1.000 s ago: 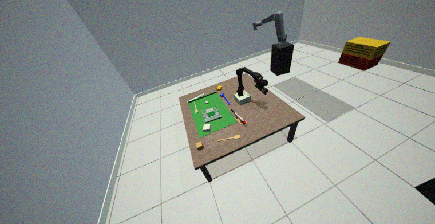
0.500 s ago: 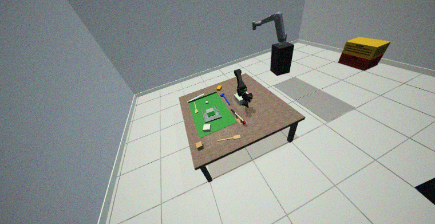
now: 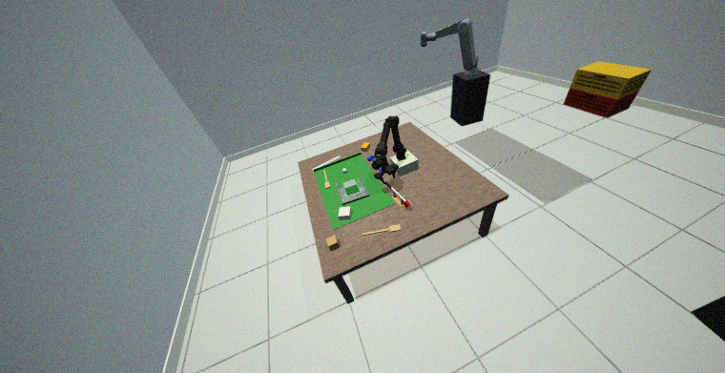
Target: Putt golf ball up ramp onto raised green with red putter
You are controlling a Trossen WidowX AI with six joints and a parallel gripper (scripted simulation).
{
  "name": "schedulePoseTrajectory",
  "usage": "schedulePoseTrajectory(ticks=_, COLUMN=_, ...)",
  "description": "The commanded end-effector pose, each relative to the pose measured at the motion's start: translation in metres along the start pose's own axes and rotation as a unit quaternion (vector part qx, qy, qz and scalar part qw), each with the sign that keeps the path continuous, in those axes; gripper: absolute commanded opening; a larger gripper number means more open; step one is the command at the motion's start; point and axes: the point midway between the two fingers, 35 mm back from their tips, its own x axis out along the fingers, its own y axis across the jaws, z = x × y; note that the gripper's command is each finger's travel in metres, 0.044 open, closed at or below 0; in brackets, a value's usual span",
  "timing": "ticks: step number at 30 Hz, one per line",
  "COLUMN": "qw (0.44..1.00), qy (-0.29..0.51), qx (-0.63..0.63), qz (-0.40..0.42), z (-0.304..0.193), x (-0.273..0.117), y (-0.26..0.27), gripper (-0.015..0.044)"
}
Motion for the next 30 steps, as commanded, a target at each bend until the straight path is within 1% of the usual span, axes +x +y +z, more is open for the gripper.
schedulePoseTrajectory(ticks=1, qw=1.0, qy=0.006, qx=0.024, qz=-0.004, z=-0.011, x=0.004, y=-0.006, gripper=0.044)
schedulePoseTrajectory(ticks=5, qw=1.0, qy=0.006, qx=0.024, qz=-0.004, z=-0.012, x=0.006, y=-0.006, gripper=0.044)
schedulePoseTrajectory(ticks=10, qw=1.0, qy=0.006, qx=0.024, qz=-0.004, z=-0.018, x=0.026, y=-0.006, gripper=0.044)
schedulePoseTrajectory(ticks=16, qw=1.0, qy=0.006, qx=0.024, qz=-0.004, z=-0.019, x=0.028, y=-0.007, gripper=0.044)
schedulePoseTrajectory(ticks=21, qw=1.0, qy=0.006, qx=0.024, qz=-0.004, z=-0.024, x=0.048, y=-0.006, gripper=0.044)
schedulePoseTrajectory(ticks=30, qw=1.0, qy=0.006, qx=0.024, qz=-0.004, z=-0.026, x=0.052, y=-0.006, gripper=0.044)
